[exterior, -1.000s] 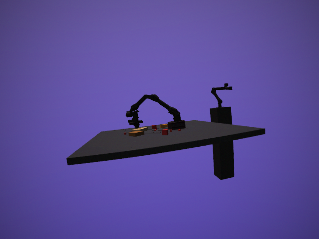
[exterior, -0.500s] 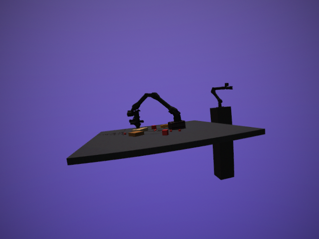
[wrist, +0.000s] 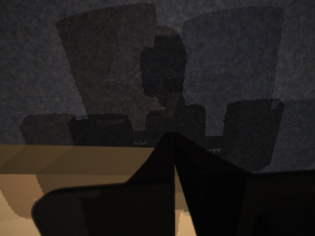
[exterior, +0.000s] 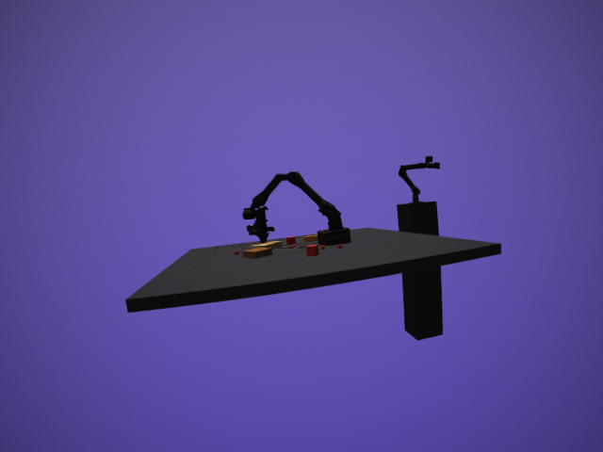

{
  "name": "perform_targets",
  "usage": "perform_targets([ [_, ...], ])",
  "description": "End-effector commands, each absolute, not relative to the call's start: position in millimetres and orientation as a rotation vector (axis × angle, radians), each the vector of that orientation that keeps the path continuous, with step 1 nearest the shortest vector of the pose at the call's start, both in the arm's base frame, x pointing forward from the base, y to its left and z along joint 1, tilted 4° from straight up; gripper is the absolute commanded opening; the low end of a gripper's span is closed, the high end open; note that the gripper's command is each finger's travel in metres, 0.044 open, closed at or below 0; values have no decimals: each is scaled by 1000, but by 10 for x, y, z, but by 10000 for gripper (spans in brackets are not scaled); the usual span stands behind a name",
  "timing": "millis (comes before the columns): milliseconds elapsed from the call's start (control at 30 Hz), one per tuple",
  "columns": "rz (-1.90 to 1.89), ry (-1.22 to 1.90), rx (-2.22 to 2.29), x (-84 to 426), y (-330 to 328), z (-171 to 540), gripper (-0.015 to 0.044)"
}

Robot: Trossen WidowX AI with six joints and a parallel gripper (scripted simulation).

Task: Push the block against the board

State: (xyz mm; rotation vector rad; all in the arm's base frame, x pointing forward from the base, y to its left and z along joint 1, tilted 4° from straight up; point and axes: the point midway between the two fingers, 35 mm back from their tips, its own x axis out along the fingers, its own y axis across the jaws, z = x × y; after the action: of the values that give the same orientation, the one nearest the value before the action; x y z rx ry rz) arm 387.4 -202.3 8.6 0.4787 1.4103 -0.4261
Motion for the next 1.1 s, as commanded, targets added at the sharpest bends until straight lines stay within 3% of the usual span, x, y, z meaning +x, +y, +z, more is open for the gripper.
perform_targets([
  [0,-427,1423,485,3806,-1968,50,0],
  [1067,-425,1426,487,3501,-1643,14,0],
])
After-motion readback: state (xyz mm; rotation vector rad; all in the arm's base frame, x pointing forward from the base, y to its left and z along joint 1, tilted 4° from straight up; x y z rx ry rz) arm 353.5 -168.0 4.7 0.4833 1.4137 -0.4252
